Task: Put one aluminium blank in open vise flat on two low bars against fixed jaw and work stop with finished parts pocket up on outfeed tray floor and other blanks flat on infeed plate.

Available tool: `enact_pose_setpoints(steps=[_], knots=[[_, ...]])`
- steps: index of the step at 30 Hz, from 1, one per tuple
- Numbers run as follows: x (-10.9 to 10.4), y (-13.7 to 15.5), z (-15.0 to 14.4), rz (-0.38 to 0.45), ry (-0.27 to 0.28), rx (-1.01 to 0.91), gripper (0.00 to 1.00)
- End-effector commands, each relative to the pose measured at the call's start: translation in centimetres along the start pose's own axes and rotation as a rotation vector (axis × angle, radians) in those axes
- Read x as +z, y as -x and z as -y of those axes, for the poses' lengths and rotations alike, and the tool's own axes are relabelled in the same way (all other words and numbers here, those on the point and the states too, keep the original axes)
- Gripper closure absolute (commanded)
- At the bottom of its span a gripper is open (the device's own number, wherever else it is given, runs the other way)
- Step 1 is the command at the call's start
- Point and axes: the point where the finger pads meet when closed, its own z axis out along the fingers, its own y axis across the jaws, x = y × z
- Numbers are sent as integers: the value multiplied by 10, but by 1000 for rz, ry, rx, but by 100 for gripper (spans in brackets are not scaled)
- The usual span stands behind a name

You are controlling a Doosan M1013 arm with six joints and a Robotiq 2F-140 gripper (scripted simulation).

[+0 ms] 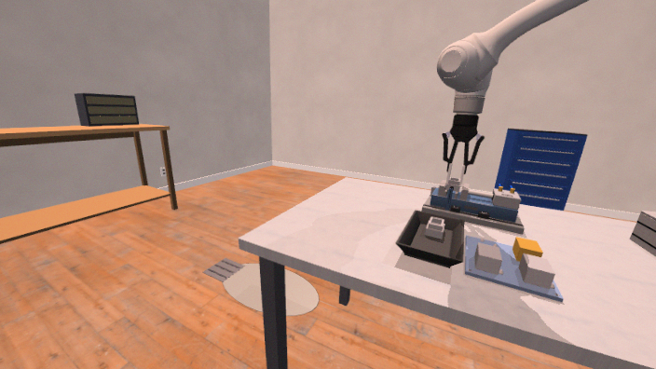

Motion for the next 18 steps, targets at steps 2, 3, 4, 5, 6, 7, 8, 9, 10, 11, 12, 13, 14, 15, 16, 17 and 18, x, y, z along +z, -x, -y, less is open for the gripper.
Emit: enact_pose_setpoints(steps=[2, 3, 4, 5, 6, 7, 8, 9, 10, 11, 12, 13, 14, 15, 16, 17, 18], knots=[[0, 0, 0, 0, 0, 0, 100], [0, 0, 0, 0, 0, 0, 100], [0, 0, 0, 0, 0, 0, 100], [0, 0, 0, 0, 0, 0, 100], [0, 0, 0, 0, 0, 0, 100], [0, 0, 0, 0, 0, 0, 100], [0, 0, 0, 0, 0, 0, 100], [0, 0, 0, 0, 0, 0, 100], [0, 0, 0, 0, 0, 0, 100], [0, 0, 0, 0, 0, 0, 100], [0, 0, 0, 0, 0, 0, 100], [0, 0, 0, 0, 0, 0, 100], [0, 0, 0, 0, 0, 0, 100], [-1, 0, 0, 0, 0, 0, 100], [-1, 0, 0, 0, 0, 0, 100], [-2, 0, 0, 0, 0, 0, 100], [-3, 0, 0, 0, 0, 0, 100]])
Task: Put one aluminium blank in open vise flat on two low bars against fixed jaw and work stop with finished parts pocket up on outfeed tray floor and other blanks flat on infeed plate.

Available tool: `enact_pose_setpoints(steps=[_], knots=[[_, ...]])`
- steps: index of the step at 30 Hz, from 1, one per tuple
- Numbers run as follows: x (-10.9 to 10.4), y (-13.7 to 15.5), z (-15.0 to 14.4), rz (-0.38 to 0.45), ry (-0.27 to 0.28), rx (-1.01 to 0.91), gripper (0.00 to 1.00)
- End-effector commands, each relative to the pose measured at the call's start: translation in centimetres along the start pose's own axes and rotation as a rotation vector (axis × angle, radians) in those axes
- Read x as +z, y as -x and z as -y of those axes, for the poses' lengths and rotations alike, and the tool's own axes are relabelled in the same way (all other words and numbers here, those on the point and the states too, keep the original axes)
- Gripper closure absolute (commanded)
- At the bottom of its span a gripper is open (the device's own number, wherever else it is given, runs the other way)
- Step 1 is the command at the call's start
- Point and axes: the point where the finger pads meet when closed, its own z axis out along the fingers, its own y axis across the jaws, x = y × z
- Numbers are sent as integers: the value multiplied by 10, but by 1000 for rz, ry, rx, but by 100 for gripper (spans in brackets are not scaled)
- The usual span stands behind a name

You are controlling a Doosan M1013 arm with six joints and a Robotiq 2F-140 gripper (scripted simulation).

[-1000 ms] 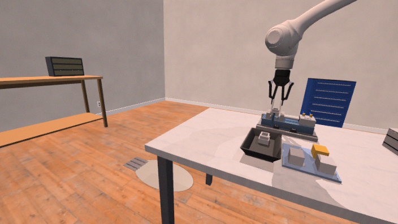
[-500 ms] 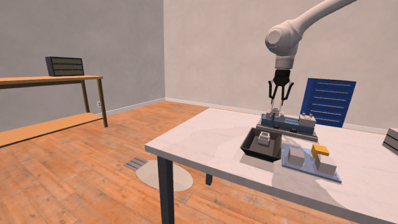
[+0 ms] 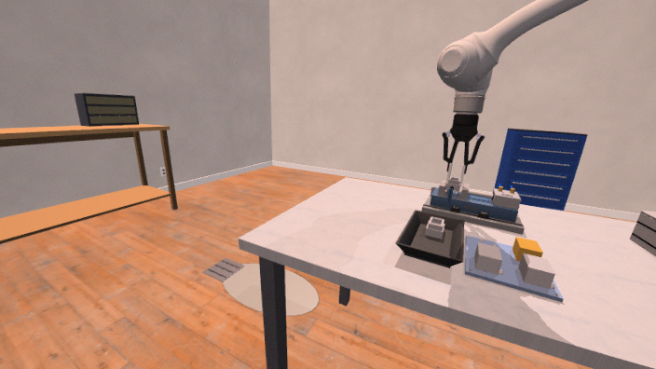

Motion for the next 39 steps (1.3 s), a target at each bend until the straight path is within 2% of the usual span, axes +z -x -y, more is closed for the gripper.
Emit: enact_pose_setpoints(steps=[1, 9, 24, 39], knots=[[-2, 0, 0, 0, 0, 0, 100], [-9, 0, 0, 0, 0, 0, 100], [-36, 0, 0, 0, 0, 0, 100], [-45, 0, 0, 0, 0, 0, 100]])
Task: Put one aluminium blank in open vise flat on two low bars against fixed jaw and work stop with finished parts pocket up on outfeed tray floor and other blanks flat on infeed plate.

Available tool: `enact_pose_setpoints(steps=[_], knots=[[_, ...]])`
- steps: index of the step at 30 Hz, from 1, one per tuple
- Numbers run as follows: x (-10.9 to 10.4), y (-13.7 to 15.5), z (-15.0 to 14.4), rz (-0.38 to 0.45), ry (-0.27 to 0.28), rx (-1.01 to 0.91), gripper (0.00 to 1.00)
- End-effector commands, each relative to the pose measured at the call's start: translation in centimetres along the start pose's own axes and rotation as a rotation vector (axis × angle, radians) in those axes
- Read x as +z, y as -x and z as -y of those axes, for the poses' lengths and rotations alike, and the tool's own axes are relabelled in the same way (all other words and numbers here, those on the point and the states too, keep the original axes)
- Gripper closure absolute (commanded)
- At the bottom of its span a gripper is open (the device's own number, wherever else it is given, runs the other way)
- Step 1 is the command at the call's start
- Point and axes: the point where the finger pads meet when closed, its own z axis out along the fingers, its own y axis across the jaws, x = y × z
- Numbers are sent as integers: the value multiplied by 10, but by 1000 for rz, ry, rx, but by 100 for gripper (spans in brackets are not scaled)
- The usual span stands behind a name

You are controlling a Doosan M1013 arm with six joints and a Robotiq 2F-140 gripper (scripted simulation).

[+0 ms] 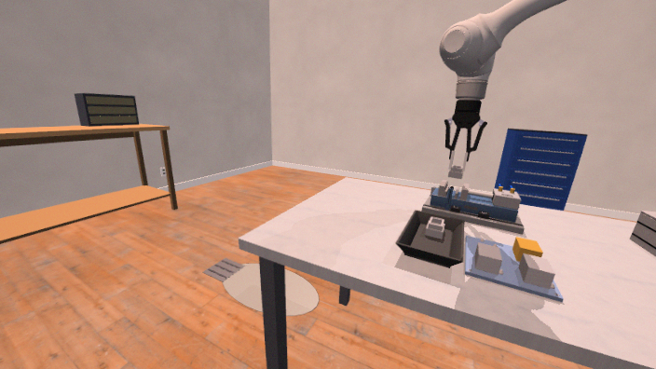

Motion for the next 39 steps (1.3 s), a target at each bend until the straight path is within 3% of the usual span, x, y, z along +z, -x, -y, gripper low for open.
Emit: enact_pose_setpoints(steps=[1, 21, 39], knots=[[0, 0, 0, 0, 0, 0, 100], [0, -12, -4, 0, 0, -115, 100], [1, -75, -18, 0, -2, -679, 100]])
